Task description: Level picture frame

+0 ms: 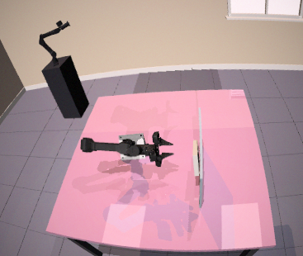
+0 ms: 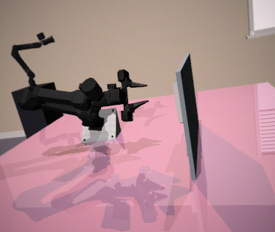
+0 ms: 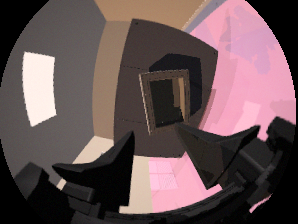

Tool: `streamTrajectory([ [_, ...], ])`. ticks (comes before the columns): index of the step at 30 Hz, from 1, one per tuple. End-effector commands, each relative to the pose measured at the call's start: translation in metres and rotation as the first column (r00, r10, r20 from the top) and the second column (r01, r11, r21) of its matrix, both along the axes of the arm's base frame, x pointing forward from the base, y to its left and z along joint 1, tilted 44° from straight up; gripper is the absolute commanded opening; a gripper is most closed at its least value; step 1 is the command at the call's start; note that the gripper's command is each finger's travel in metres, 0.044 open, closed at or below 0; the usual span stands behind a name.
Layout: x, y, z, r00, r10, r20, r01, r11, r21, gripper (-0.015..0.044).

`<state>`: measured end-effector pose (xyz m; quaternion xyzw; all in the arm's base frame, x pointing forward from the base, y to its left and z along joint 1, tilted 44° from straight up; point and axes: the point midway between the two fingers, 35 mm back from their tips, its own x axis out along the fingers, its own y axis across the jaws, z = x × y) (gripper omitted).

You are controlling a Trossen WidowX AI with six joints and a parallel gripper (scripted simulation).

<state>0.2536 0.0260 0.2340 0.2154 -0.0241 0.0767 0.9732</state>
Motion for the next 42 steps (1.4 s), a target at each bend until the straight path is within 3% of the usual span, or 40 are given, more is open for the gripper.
streamTrajectory([
  [1, 0.009, 0.001, 0.002, 1.000, 0.004, -0.005, -0.004, 1.000, 0.006, 0.0260],
  [13, 0.078, 0.011, 0.005, 1.000, 0.004, -0.001, -0.004, 1.000, 0.007, 0.0260],
  [42, 0.092, 0.013, 0.007, 1.000, 0.004, -0.001, -0.004, 1.000, 0.007, 0.0260],
])
